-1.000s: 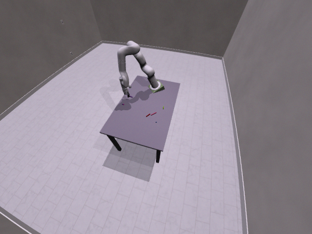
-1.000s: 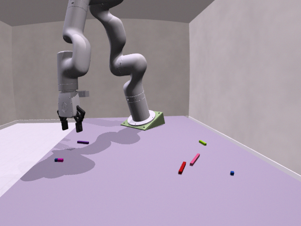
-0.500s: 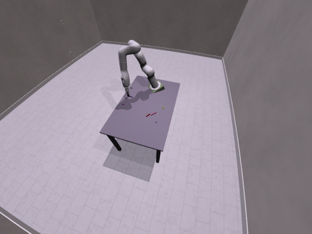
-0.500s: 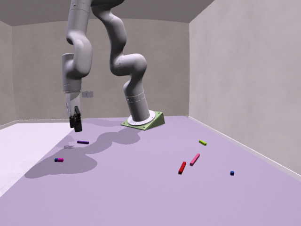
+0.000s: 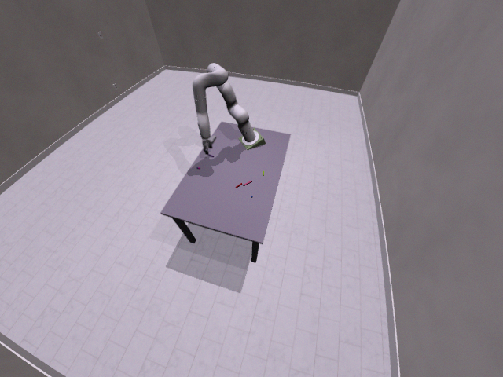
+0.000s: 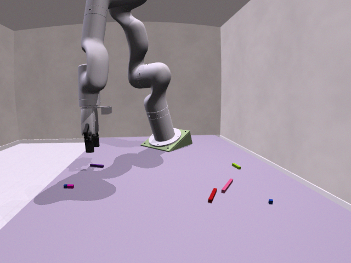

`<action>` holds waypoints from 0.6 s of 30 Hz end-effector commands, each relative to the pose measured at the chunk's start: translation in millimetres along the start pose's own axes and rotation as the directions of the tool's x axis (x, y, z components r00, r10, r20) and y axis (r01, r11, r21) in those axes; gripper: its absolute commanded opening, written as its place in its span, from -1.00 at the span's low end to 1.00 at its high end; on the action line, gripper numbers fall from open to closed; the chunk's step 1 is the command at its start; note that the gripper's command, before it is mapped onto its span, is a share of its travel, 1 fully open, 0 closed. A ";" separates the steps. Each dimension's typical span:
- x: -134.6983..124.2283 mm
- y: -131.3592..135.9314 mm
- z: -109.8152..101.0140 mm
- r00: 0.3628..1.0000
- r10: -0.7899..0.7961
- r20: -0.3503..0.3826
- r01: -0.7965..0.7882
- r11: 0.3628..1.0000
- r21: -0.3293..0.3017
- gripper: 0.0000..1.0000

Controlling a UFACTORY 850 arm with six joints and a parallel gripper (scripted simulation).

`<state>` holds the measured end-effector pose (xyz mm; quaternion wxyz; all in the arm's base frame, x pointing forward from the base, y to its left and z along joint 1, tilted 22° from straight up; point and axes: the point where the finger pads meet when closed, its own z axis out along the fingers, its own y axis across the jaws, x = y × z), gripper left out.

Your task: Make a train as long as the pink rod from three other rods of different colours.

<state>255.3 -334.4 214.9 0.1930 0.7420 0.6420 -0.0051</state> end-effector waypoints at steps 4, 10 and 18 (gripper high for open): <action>4.6 -11.0 0.4 0.976 0.216 0.028 -0.217 0.976 0.024 1.00; 5.7 -13.5 0.6 0.965 0.261 0.029 -0.262 0.965 0.022 1.00; 6.0 -14.1 0.6 0.962 0.272 0.030 -0.273 0.962 0.022 -0.51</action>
